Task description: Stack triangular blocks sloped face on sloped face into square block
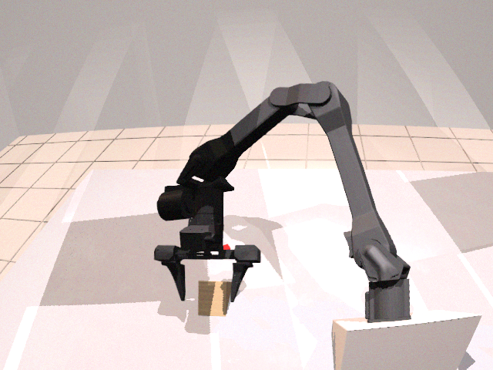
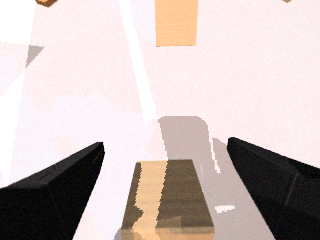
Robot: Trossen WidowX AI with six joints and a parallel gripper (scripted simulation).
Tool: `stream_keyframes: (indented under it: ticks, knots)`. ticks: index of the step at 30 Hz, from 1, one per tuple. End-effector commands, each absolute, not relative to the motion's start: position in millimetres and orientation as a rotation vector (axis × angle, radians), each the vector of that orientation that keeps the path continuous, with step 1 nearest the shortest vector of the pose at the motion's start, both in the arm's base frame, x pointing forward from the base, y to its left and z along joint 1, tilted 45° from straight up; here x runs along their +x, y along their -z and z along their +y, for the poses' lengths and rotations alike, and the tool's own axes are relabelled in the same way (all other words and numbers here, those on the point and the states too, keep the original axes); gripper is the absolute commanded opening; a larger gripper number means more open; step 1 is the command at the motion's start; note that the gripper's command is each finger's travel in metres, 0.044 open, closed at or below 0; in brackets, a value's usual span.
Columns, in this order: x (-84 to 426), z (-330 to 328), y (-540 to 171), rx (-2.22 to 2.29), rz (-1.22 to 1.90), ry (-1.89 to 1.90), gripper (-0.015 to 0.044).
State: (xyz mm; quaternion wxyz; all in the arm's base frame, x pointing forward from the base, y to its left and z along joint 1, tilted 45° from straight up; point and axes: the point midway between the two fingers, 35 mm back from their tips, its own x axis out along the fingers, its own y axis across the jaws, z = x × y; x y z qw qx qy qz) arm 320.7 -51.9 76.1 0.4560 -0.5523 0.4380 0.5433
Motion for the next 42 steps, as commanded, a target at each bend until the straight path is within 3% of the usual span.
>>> stream_keyframes:
  ticks: [1, 7, 14, 20, 23, 27, 42]
  knots:
    - [319.9, -44.7, -83.2, -1.361, 1.085, -1.337, 0.0440]
    - [303.6, 15.5, -143.6, -1.358, 1.077, -1.343, 0.0440]
    - [304.2, 13.2, -139.0, -1.373, 1.093, -1.341, 0.0440]
    - [279.2, -2.7, -87.6, -1.591, 1.821, -1.070, 0.0440]
    - [282.6, -3.0, -81.2, -1.912, 2.007, -0.756, 0.0440]
    - [301.3, 17.7, -78.7, -2.366, 1.903, -0.357, 0.0440]
    - [302.5, 19.5, -78.4, -2.389, 1.889, -0.338, 0.0440]
